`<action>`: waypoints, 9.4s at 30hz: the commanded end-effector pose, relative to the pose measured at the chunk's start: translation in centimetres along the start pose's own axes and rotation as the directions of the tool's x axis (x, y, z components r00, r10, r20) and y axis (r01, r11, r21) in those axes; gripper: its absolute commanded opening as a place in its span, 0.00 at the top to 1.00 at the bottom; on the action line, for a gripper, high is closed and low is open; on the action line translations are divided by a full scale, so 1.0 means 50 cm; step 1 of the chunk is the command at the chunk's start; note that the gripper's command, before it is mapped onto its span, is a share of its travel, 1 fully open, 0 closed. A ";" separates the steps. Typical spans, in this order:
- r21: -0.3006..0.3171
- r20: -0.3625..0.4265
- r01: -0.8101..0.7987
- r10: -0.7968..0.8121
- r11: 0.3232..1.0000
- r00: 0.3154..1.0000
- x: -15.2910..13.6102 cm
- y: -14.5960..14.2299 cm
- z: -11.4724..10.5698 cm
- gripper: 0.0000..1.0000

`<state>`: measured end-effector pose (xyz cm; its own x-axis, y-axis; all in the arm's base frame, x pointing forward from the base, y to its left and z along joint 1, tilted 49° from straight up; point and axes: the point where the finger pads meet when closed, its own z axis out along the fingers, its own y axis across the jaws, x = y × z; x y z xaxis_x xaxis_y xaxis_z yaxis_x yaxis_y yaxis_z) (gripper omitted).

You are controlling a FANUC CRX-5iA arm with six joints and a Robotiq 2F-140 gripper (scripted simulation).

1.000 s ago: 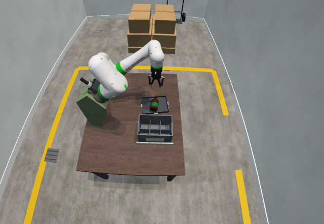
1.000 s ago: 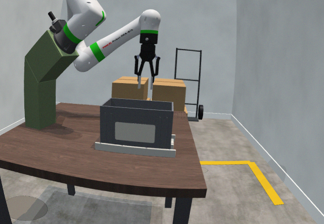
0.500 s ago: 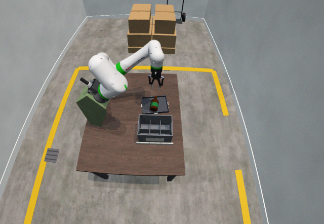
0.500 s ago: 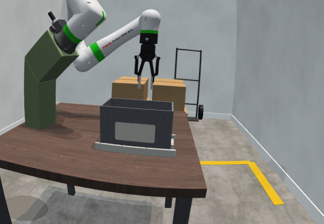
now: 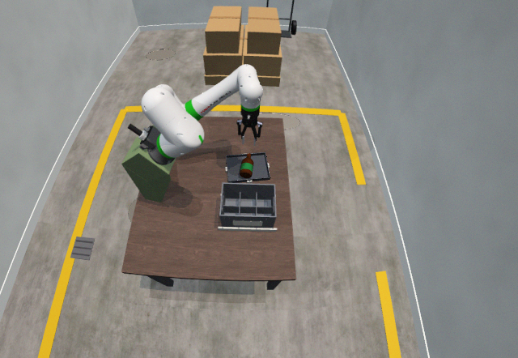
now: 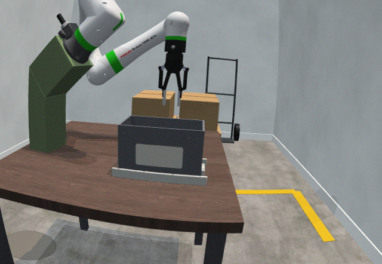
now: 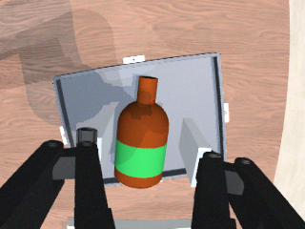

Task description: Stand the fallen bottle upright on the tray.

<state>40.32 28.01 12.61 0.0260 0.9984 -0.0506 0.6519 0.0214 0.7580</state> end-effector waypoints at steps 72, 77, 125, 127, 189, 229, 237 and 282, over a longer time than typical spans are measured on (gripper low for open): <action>0.000 0.000 0.000 0.000 1.000 1.000 0.000 0.000 0.225 0.62; 0.000 0.000 0.000 0.000 1.000 1.000 0.000 0.000 0.225 0.62; 0.000 0.000 0.000 0.000 1.000 1.000 0.001 0.000 0.261 0.62; 0.000 0.000 0.000 0.000 1.000 1.000 0.001 0.000 0.264 0.62; 0.000 0.000 0.000 0.000 1.000 1.000 0.001 0.001 0.308 0.62; 0.000 0.000 0.000 0.000 1.000 1.000 0.001 0.001 0.308 1.00; 0.000 0.000 0.000 0.000 1.000 1.000 0.001 0.001 0.308 1.00; 0.000 0.000 0.000 0.000 1.000 1.000 0.001 0.001 0.305 1.00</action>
<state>51.92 27.22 2.69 0.0260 0.9984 -0.0505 0.6519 0.0214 0.7580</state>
